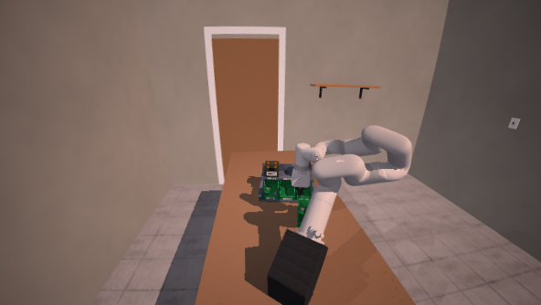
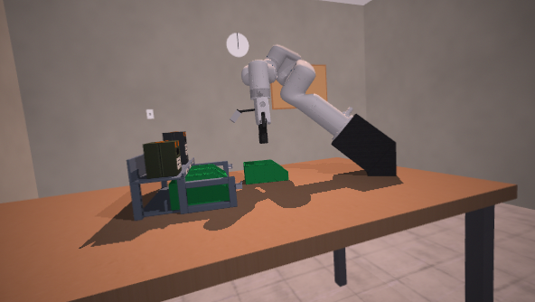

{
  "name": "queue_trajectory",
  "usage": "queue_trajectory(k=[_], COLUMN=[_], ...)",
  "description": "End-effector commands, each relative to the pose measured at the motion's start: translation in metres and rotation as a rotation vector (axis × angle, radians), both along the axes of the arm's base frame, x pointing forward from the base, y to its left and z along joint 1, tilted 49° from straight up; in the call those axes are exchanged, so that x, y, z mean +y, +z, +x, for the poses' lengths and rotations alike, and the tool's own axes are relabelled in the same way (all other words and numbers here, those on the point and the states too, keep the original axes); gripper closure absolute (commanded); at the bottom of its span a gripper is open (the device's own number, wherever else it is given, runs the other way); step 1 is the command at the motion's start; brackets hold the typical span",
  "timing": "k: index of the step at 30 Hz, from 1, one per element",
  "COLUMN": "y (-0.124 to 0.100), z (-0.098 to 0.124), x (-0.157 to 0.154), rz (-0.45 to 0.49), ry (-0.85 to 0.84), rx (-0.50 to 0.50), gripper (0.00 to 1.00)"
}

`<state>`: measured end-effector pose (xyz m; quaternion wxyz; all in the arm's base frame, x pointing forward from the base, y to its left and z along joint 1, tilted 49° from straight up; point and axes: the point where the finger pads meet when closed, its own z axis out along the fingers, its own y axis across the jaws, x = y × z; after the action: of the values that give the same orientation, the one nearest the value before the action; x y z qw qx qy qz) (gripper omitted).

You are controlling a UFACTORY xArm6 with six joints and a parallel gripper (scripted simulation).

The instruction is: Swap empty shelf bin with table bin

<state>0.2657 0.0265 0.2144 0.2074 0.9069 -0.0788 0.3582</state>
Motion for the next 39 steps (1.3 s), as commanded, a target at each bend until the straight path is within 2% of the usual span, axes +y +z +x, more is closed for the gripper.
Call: queue_trajectory(k=[1,27,28,39], y=[0.0008,0.0008,0.0008,0.0008], z=[0.0003,0.0003,0.0003,0.0003], x=[0.0004,0.0004,0.0004,0.0004], rz=[0.001,0.001,0.001,0.001], ry=[0.000,0.000,0.000,0.000], rx=[-0.001,-0.001,-0.001,-0.001], gripper=[1.00,1.00,0.74,0.74])
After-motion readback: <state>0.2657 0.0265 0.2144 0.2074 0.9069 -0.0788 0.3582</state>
